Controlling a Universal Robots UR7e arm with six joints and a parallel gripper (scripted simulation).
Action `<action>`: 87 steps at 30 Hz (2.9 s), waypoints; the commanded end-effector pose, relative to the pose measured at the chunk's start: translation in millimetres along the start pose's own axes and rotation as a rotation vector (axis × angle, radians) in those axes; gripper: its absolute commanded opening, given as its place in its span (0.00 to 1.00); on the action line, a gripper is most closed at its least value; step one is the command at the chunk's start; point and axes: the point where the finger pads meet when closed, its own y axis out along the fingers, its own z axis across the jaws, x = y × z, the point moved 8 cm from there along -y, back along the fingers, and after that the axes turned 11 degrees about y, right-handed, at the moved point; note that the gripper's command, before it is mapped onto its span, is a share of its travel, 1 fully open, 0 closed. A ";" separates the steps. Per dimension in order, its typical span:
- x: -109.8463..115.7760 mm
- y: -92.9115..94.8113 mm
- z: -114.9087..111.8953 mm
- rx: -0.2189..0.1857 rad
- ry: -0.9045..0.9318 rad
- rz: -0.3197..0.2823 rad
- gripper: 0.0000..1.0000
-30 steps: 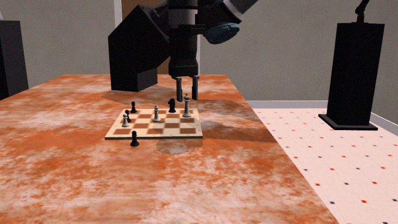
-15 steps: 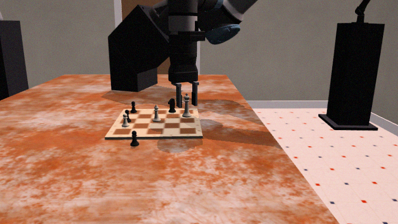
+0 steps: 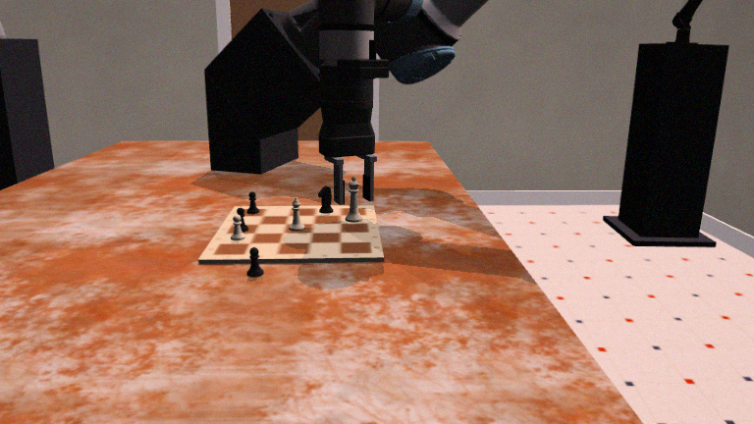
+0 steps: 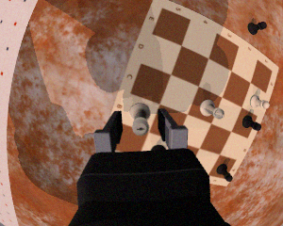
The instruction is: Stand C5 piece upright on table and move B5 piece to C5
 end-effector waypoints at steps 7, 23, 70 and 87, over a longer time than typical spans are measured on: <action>-0.2 -0.2 0.1 0.000 0.000 0.001 0.79; -0.2 -0.2 0.1 0.000 0.000 0.001 0.00; -0.2 -20.7 0.1 0.000 0.000 0.001 0.00; -0.2 -65.3 0.1 0.000 0.000 0.001 0.00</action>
